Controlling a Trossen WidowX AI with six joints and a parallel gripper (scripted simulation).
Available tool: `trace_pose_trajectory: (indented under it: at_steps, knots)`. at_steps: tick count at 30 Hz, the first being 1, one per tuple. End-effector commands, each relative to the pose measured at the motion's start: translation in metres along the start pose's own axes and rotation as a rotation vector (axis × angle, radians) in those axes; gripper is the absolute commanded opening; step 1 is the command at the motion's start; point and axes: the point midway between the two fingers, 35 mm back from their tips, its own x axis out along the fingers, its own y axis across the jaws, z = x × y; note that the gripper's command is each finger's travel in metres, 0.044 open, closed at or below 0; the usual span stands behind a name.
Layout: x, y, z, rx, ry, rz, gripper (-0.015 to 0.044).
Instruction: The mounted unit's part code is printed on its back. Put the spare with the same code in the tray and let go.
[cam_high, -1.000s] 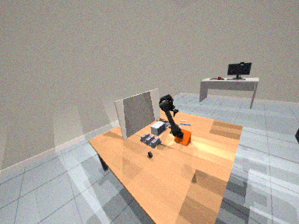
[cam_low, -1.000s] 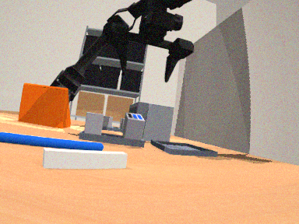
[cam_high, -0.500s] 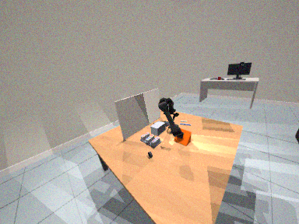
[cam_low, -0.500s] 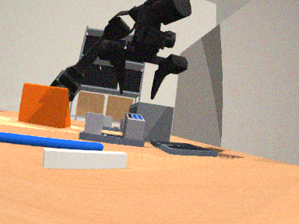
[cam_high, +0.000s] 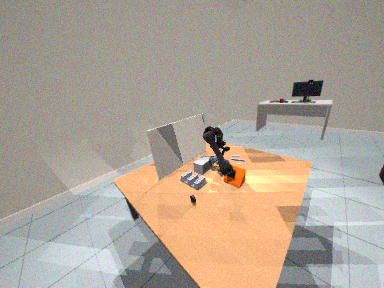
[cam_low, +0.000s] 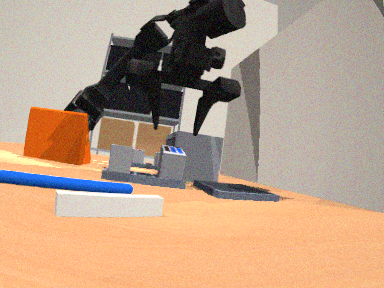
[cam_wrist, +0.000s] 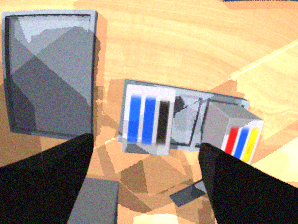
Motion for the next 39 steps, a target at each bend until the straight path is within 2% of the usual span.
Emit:
trace_pose_trajectory:
  at_steps: [1, 39]
  knots:
    - [0.01, 0.001, -0.001, 0.004, 0.008, 0.001, 0.03]
    - [0.068, -0.001, -0.004, 0.002, 0.011, 0.002, 0.03]
